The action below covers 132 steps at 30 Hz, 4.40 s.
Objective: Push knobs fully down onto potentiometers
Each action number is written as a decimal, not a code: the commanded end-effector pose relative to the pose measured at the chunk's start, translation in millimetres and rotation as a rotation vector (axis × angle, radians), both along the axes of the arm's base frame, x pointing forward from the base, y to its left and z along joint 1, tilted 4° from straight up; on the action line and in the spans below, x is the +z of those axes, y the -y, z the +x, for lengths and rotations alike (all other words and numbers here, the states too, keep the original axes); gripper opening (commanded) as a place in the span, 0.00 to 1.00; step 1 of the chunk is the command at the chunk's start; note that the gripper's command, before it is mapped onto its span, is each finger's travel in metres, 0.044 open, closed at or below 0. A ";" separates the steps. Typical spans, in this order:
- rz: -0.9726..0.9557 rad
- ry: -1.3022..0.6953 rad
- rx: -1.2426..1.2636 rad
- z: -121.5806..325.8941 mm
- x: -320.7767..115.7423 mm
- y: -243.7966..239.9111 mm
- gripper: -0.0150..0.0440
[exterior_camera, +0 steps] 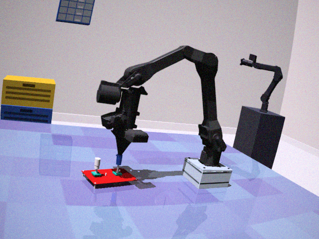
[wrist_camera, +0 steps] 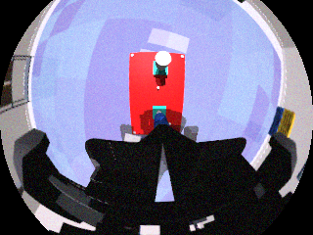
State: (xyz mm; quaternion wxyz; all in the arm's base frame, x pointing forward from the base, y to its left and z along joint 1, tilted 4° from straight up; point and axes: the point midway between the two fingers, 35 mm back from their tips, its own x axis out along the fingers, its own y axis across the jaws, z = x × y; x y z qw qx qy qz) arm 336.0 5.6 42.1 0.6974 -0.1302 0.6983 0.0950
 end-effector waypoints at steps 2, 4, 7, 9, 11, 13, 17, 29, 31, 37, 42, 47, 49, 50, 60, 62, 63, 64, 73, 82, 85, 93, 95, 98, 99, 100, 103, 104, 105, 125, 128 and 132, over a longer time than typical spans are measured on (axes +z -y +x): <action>0.000 -0.013 0.002 2.7 -19.2 0.5 0.25; 0.000 -0.013 0.002 2.7 -19.2 0.5 0.25; 0.000 -0.013 0.002 2.7 -19.8 0.6 0.25; 0.000 -0.013 0.002 2.6 -21.3 0.6 0.25; 0.000 -0.013 0.002 2.6 -23.3 0.7 0.25; 0.000 -0.013 0.002 2.5 -25.3 0.8 0.25; 0.000 -0.013 0.002 2.5 -26.2 0.9 0.25; 0.000 -0.013 0.002 2.5 -31.1 1.1 0.25; 0.000 -0.013 0.002 2.5 -31.1 1.1 0.25; 0.000 -0.013 0.002 2.5 -31.7 1.2 0.25; 0.000 -0.013 0.002 2.5 -34.1 1.3 0.25; 0.000 -0.013 0.002 2.5 -34.1 1.3 0.25; 0.000 -0.013 0.002 2.5 -34.1 1.3 0.25; 0.000 -0.013 0.002 2.5 -34.1 1.3 0.25; 0.000 -0.013 0.002 2.5 -34.9 1.3 0.25; 0.000 -0.013 0.002 2.5 -34.9 1.3 0.25; 0.000 -0.013 0.002 2.5 -34.9 1.3 0.25; 0.000 -0.013 0.002 2.5 -34.9 1.3 0.25; 0.000 -0.013 0.002 2.5 -35.6 1.4 0.25; 0.000 -0.013 0.002 2.5 -36.2 1.4 0.25; 0.000 -0.013 0.002 2.5 -36.4 1.4 0.25; 0.000 -0.013 0.002 2.5 -36.4 1.4 0.25; 0.000 -0.013 0.002 2.5 -36.4 1.4 0.25; 0.000 -0.013 0.002 2.5 -37.1 1.4 0.25; 0.000 -0.013 0.002 2.5 -37.1 1.4 0.25; 0.000 -0.013 0.002 2.5 -37.1 1.4 0.25; 0.000 -0.013 0.002 2.5 -37.1 1.4 0.25; 0.000 -0.013 0.002 2.5 -37.1 1.4 0.25; 0.000 -0.013 0.002 2.5 -37.1 1.4 0.25; 0.000 -0.013 0.002 2.4 -37.9 1.5 0.25; 0.000 -0.013 0.002 2.4 -38.6 1.5 0.25; 0.000 -0.013 0.002 2.4 -38.6 1.5 0.25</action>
